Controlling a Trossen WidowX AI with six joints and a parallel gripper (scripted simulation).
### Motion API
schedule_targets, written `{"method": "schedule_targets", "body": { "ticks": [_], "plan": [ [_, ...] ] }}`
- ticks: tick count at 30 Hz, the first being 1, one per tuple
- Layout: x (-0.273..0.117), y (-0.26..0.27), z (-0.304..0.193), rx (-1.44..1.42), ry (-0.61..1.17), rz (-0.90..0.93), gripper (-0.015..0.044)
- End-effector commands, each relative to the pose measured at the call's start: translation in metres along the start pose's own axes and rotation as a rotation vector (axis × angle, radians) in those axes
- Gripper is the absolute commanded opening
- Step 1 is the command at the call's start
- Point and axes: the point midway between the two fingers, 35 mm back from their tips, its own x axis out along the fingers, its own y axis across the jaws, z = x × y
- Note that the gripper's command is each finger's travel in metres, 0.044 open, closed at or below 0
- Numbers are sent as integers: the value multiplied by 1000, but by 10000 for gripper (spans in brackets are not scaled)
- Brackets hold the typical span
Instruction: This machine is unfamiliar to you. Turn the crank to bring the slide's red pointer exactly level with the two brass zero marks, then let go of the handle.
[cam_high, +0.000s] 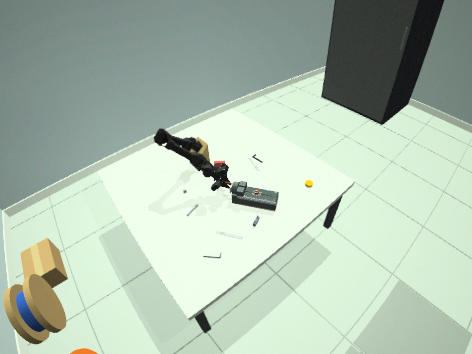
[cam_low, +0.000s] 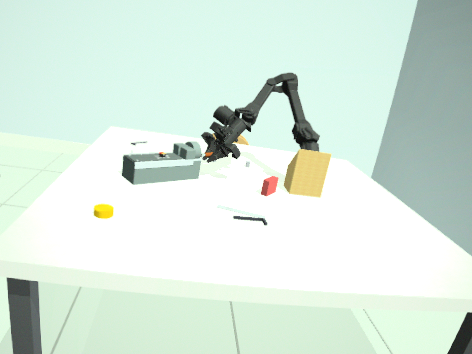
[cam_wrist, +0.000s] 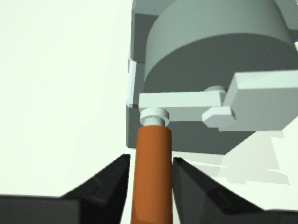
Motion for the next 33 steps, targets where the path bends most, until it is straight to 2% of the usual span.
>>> {"method": "schedule_targets", "body": {
  "ticks": [1,10,24,33],
  "plan": [
    [0,0,0,0,1,1,210],
    [0,0,0,0,1,1,440],
    [-39,0,43,1,-1,5,440],
    [-91,1,95,-4,-6,11,440]
  ]
}}
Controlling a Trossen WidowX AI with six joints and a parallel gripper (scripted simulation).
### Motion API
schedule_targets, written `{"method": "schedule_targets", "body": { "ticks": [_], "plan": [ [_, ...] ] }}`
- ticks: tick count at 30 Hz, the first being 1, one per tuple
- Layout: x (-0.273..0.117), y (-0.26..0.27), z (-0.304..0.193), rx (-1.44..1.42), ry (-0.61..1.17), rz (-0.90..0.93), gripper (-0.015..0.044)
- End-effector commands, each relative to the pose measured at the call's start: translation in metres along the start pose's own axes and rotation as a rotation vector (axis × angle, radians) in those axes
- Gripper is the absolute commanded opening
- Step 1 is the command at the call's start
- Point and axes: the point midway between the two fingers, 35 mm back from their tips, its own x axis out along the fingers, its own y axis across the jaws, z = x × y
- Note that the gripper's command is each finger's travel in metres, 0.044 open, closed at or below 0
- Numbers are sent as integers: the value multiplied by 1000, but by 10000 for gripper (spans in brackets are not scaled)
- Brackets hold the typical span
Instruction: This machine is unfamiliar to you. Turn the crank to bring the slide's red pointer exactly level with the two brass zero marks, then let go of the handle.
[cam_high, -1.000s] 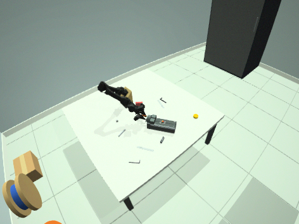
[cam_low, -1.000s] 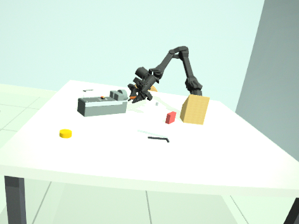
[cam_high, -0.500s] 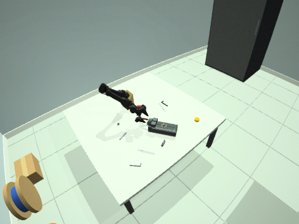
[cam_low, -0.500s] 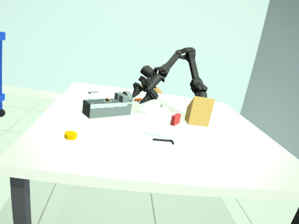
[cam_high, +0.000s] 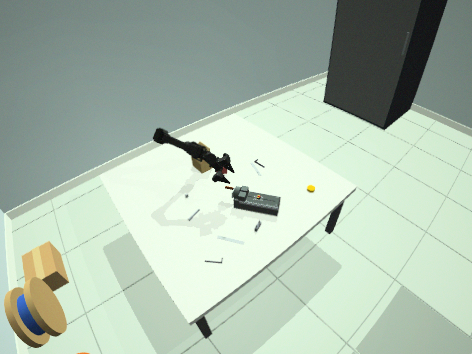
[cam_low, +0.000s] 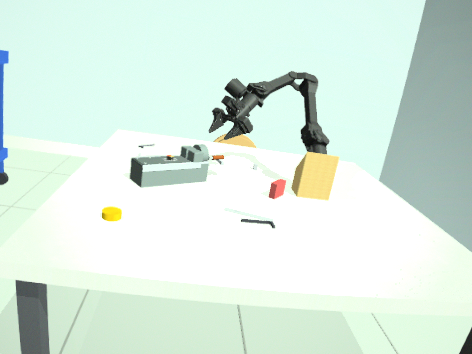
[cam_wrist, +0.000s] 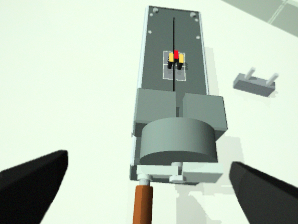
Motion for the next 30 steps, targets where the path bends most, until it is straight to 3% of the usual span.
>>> {"method": "schedule_targets", "body": {
  "ticks": [1,30],
  "plan": [
    [-22,0,18,4,0,-6,440],
    [59,0,107,503,140,-312,440]
  ]
}}
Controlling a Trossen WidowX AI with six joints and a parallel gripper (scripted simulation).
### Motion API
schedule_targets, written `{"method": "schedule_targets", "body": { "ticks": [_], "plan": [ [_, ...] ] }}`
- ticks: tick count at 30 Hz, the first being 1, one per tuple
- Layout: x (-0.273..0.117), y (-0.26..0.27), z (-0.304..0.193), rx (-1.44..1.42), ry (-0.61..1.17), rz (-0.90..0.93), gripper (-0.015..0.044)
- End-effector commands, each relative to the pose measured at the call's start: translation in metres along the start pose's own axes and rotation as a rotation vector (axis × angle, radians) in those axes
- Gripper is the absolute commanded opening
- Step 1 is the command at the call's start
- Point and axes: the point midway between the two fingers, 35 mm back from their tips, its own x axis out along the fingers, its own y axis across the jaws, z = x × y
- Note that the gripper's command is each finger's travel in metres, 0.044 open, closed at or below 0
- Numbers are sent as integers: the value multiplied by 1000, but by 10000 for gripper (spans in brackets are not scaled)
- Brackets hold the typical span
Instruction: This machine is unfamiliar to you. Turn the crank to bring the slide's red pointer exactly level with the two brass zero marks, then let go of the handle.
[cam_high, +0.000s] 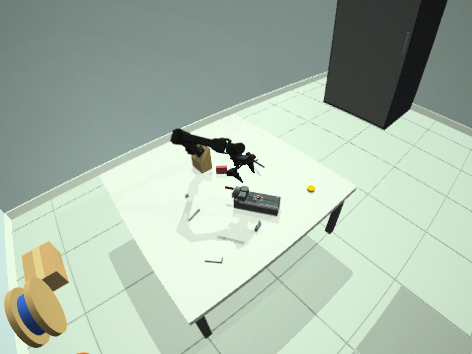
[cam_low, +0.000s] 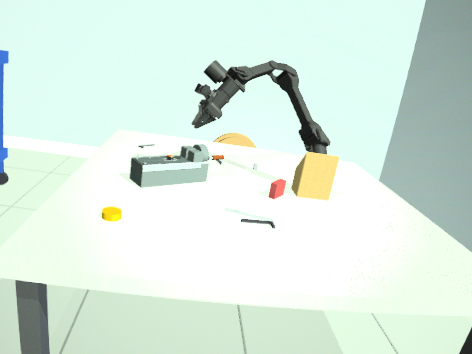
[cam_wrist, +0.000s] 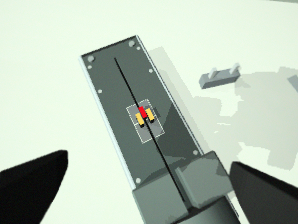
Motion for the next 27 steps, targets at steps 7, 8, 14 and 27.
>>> {"method": "schedule_targets", "body": {
  "ticks": [7,8,14,27],
  "plan": [
    [32,10,-7,71,3,-51,440],
    [39,9,-12,71,3,-52,440],
    [54,6,-24,70,2,-53,440],
    [54,6,-24,70,2,-53,440]
  ]
}}
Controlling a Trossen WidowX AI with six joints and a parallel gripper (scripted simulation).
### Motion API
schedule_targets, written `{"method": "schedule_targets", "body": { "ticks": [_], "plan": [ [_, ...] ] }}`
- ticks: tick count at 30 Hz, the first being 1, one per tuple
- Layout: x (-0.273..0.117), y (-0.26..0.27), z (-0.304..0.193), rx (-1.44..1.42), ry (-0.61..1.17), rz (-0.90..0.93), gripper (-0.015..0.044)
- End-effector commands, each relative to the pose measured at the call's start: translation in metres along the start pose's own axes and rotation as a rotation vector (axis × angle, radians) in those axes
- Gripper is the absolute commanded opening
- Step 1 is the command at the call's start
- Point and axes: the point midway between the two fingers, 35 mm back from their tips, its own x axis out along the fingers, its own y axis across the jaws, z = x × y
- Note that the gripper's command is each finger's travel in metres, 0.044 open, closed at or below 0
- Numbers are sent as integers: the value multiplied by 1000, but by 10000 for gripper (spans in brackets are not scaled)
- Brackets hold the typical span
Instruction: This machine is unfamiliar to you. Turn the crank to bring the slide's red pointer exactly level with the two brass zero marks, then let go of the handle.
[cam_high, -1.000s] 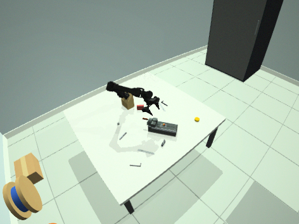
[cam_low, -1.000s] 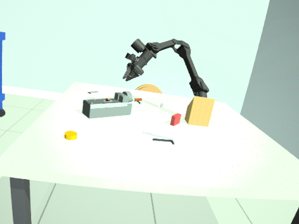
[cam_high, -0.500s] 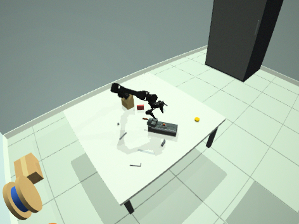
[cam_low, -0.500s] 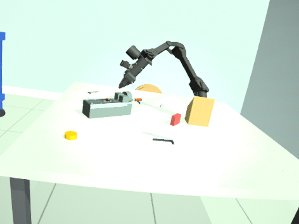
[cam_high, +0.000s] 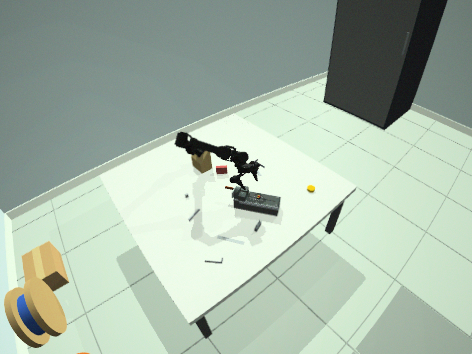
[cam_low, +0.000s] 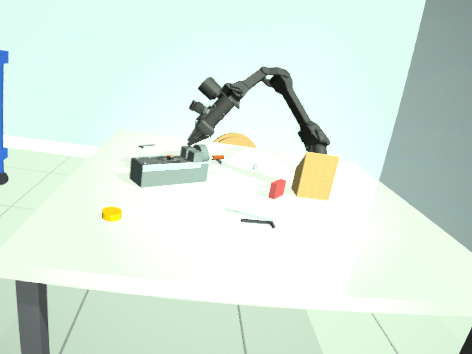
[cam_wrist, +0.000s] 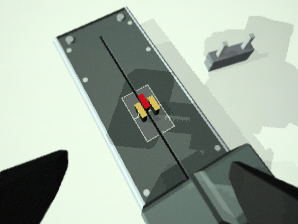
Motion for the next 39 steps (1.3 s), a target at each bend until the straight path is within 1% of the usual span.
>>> {"method": "schedule_targets", "body": {
  "ticks": [1,5,11,15,27,39],
  "plan": [
    [0,1,0,-5,-1,5,440],
    [-4,1,3,-4,0,5,440],
    [-41,5,30,1,0,2,440],
    [-47,2,31,-12,1,10,440],
    [-72,-37,0,-234,-25,161,440],
    [-100,-64,-40,-458,-113,294,440]
  ]
}}
